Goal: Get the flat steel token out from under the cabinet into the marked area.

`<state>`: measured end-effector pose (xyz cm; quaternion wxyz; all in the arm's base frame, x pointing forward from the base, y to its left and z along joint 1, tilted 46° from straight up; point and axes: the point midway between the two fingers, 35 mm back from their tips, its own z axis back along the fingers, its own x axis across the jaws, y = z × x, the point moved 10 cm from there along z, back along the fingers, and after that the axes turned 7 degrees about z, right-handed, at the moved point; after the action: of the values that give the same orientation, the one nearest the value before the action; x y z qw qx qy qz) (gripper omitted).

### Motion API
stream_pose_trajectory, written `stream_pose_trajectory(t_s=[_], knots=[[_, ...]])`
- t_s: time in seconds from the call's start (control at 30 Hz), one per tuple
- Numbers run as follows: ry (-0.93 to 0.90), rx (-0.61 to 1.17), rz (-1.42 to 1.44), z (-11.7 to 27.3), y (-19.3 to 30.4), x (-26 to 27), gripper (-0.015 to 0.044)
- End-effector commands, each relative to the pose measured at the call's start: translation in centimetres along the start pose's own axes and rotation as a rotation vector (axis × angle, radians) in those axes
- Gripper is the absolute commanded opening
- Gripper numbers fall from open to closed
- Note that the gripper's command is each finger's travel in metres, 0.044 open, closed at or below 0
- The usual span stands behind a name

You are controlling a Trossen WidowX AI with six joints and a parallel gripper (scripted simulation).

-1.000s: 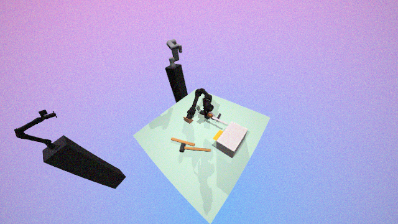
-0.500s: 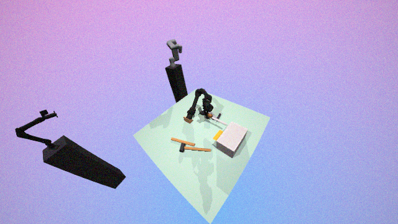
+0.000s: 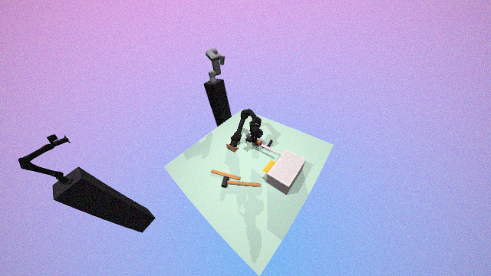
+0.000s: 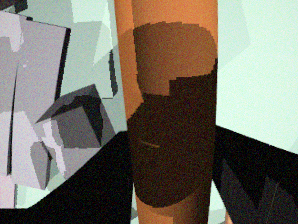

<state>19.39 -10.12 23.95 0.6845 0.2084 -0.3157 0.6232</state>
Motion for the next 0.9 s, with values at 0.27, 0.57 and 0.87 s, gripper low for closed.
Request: stream_pose_trajectory(t_s=[0.27,0.57,0.87], knots=[[-0.008,-0.004,0.004,-0.07,0.14,-0.12,0.0000],[-0.013,0.003,0.004,-0.27,0.29,-0.22,0.0000],[-0.016,0.007,0.004,-0.40,0.38,-0.28,0.0000]])
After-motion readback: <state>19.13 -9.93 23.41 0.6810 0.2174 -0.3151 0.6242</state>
